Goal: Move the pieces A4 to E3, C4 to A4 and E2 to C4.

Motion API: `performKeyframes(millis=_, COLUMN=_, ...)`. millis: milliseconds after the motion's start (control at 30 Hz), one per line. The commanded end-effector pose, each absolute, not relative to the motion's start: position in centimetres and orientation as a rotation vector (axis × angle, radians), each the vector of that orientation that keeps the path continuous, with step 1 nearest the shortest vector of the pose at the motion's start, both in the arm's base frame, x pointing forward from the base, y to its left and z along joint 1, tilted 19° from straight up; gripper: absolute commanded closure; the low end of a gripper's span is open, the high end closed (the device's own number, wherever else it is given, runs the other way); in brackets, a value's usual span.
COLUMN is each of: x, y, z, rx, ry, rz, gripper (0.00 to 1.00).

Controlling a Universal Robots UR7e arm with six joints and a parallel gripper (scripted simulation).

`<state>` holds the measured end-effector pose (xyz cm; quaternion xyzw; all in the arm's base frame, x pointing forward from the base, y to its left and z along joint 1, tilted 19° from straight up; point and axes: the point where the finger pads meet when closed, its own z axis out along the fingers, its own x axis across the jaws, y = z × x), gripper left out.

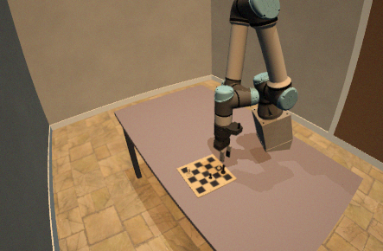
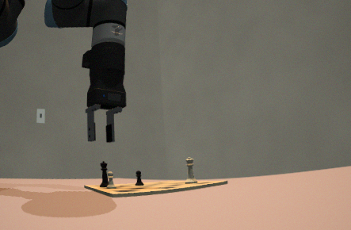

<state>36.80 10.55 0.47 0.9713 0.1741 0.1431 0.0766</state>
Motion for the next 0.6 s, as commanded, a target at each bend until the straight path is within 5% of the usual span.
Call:
performKeyframes(millis=0, x=37.2, y=10.4, z=-0.2, rx=2.909, ry=0.521, rz=0.437, gripper=0.21)
performKeyframes(millis=567, x=37.8, y=10.3, z=-2.0, rx=2.908, ry=0.521, rz=0.439, gripper=0.21)
